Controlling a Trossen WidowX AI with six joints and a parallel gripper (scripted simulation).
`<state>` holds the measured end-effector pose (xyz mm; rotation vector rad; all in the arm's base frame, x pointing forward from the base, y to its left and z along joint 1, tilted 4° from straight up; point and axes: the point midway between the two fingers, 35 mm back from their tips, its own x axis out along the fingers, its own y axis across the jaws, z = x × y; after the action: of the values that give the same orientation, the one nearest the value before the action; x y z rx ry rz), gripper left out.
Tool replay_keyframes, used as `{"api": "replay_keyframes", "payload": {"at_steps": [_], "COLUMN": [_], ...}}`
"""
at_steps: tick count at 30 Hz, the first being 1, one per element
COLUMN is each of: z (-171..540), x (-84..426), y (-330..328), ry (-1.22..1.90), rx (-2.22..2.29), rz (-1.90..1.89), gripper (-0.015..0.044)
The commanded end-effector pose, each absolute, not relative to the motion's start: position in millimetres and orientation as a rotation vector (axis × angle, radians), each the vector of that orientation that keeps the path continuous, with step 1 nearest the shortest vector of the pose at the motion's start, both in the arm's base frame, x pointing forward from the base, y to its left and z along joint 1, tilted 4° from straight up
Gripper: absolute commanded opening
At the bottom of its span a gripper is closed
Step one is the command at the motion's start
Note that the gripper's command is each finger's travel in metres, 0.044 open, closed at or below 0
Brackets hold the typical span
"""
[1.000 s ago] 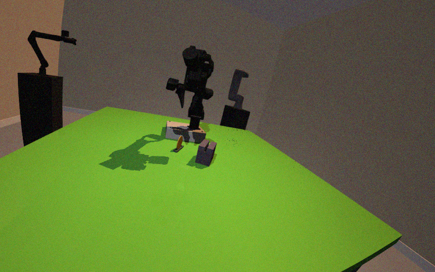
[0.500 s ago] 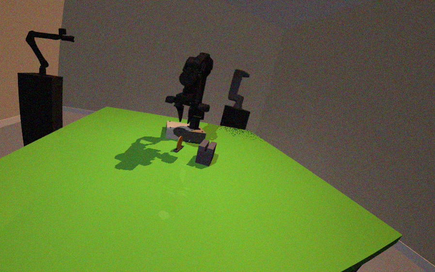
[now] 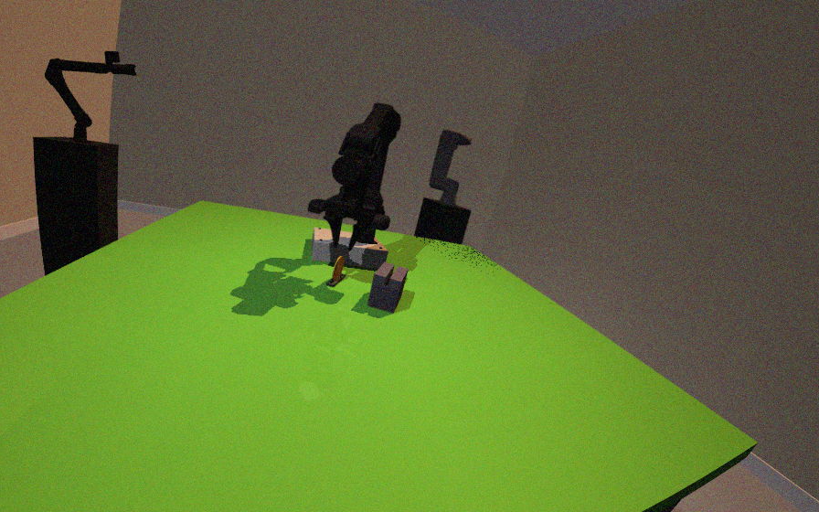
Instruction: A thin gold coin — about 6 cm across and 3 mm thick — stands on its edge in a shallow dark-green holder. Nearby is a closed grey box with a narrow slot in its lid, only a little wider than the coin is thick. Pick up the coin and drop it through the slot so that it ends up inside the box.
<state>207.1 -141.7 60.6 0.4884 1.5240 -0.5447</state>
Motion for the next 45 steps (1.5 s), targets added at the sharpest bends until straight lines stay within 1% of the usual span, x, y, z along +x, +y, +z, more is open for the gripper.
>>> {"api": "replay_keyframes", "payload": {"at_steps": [1,45], "z": [54.0,-13.9], "x": [206.2,203.4], "y": [-142.1,-143.9], "ry": [1.537,1.538], "rx": [0.486,0.486], "rz": [-0.543,-0.543], "gripper": [0.0161,0.0161]}}
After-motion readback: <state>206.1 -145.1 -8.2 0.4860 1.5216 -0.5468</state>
